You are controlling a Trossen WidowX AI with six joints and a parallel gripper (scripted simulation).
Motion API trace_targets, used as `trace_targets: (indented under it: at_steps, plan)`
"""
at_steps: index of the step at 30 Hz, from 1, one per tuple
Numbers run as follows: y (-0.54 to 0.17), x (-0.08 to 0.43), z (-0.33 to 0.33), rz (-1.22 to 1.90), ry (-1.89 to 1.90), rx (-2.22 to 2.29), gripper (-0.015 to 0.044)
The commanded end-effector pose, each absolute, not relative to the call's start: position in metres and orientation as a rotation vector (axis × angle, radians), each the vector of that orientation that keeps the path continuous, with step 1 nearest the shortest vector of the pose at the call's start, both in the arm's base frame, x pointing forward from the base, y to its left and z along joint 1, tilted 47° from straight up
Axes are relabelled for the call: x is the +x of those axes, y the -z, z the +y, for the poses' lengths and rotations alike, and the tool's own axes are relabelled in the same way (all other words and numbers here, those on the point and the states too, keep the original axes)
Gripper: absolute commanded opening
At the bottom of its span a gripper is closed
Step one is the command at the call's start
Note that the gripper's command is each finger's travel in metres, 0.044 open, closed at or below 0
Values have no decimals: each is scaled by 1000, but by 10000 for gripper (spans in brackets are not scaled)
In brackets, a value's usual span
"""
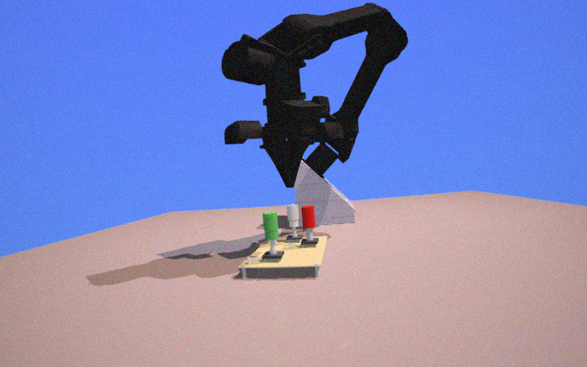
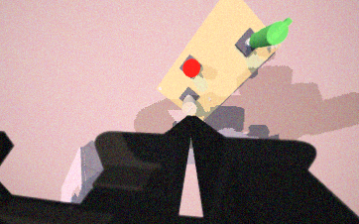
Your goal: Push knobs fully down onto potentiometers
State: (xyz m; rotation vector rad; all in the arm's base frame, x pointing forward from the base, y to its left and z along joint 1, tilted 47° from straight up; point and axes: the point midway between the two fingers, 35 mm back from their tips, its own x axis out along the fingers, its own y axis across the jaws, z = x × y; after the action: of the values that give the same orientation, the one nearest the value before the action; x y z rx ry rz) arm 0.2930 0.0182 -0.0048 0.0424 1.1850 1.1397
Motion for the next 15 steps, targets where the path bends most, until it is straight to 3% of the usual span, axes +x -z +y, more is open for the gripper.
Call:
trace_targets:
  at_steps: [1, 15]
  plan:
    - [7, 291, 21, 1187, -1141, 53, 0]
    - [20, 289, 35, 1186, -1142, 54, 0]
